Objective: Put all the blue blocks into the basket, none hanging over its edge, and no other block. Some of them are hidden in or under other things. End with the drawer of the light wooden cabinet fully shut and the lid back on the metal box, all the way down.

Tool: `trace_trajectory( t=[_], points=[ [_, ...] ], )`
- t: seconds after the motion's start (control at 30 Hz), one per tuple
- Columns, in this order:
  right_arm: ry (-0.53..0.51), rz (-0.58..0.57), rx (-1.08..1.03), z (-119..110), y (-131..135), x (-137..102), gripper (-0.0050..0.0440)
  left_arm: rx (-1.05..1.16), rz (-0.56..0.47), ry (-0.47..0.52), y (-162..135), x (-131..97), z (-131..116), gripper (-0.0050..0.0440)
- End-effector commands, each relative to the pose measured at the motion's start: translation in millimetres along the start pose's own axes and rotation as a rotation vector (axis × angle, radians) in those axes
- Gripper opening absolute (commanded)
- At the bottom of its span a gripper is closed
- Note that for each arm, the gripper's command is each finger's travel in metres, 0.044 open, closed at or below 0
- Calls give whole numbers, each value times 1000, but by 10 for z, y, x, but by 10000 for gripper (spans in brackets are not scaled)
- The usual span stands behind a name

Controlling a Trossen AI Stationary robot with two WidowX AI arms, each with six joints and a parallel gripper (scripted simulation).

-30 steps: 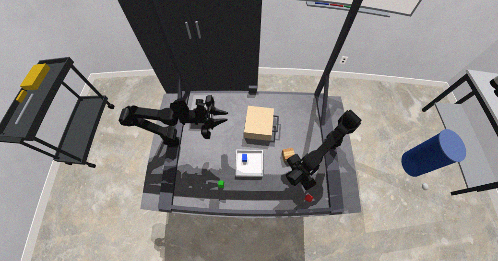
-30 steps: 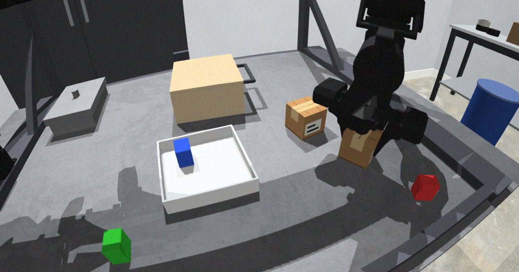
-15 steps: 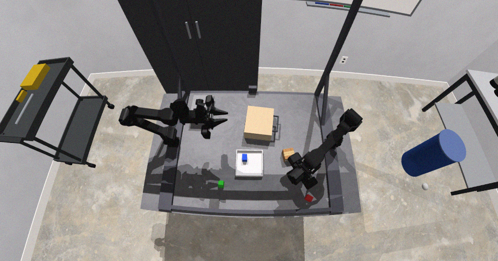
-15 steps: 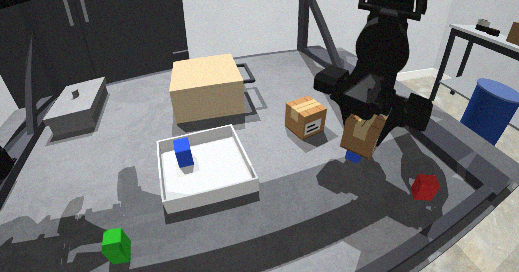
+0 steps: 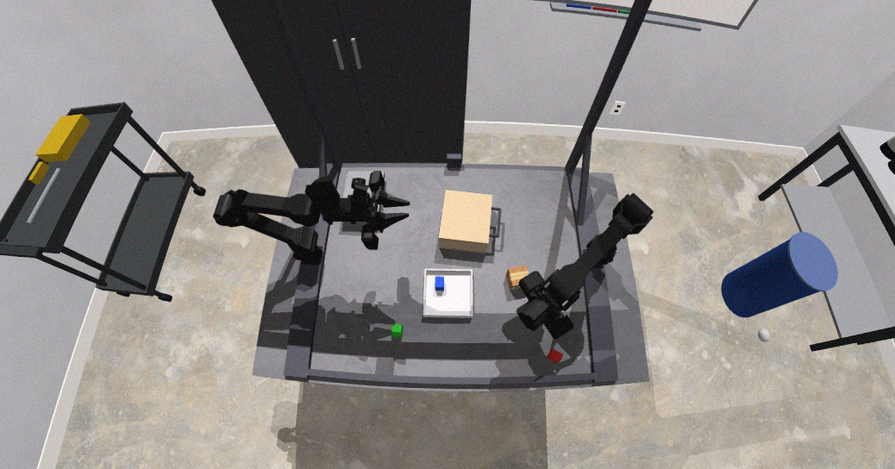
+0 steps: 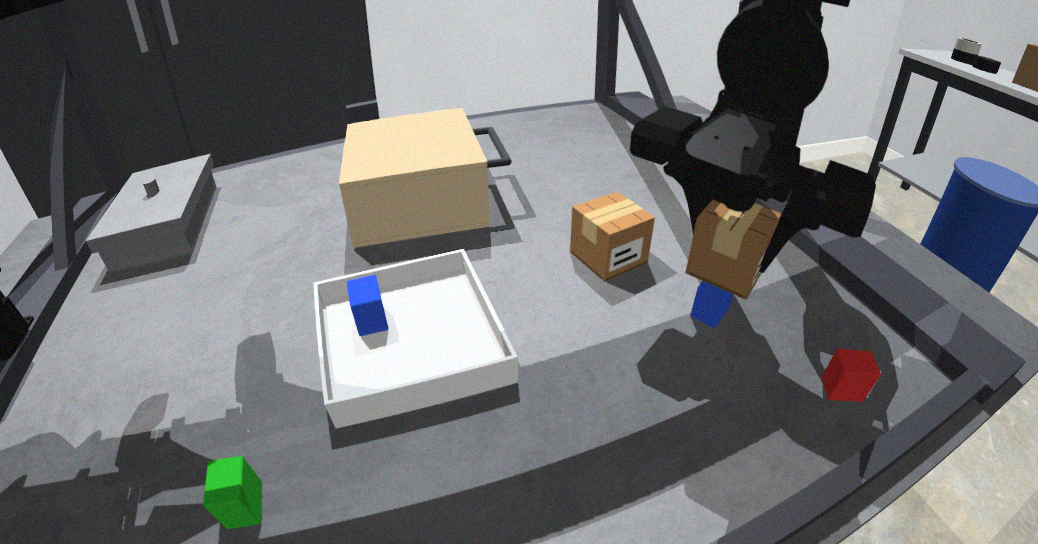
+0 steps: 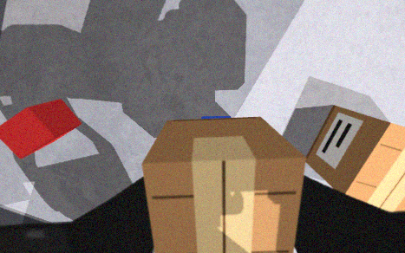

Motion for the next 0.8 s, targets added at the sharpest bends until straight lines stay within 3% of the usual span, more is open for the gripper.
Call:
trace_trajectory(
  t=[0.0, 0.13, 0.53, 0.77],
  points=[
    [-53, 0, 4, 204, 6, -38, 136, -7, 13, -43, 27, -179, 46, -50],
    [-53, 0, 4, 204, 6, -38, 136, -7, 12, -42, 27, -175, 46, -50],
    [-53, 0, 4, 204, 6, -38, 136, 0, 2, -36, -215, -30, 570, -50],
    [-53, 0, 4, 204, 6, -38, 136, -5, 6, -21, -287, 32, 695, -50]
  ],
)
Point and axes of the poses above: on each arm, the point midway between the two fingers, 35 mm back from their tips, its own x axis out along the fingers, its own y axis across the jaws, z = x × y, the point moved 1 cm from there along -x, back along the fingers, and after that the axes turned 1 degree about x, right-handed, at the moved point
